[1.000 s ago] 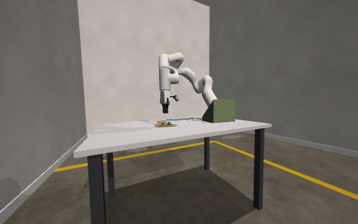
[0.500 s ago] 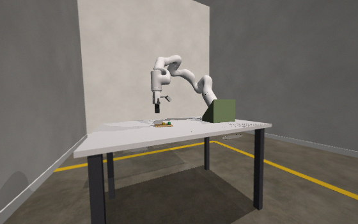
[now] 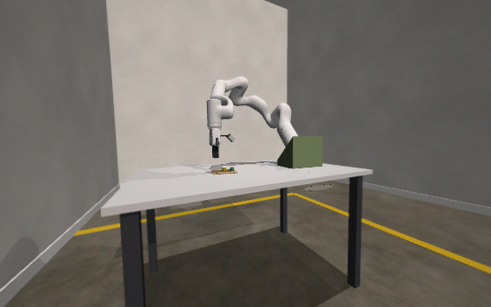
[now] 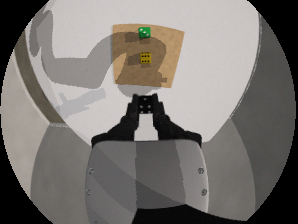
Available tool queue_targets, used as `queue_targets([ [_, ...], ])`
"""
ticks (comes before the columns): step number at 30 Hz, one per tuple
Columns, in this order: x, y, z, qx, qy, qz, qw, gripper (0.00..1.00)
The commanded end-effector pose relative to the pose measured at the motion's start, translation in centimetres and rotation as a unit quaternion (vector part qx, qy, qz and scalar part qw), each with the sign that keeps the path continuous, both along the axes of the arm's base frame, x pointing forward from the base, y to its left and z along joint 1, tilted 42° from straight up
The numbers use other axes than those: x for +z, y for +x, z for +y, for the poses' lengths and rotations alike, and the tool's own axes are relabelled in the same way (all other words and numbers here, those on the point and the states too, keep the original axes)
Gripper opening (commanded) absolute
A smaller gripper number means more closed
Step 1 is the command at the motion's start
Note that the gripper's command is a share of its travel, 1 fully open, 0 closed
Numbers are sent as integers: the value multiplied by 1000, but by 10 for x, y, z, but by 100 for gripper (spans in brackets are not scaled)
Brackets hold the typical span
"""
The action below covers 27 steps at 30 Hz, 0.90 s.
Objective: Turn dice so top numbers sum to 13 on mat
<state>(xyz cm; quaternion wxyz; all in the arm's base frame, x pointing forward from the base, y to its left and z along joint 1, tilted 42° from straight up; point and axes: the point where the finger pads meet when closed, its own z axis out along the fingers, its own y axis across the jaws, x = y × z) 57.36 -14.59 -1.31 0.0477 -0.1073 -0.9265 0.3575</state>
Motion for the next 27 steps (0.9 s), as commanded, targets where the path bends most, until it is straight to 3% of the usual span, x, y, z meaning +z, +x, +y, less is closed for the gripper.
queue_targets([
  [1, -12, -1, -10, 0, 0, -1, 1000, 15],
  [16, -53, -9, -46, 0, 0, -1, 1000, 15],
  [27, -59, -10, -50, 0, 0, -1, 1000, 15],
])
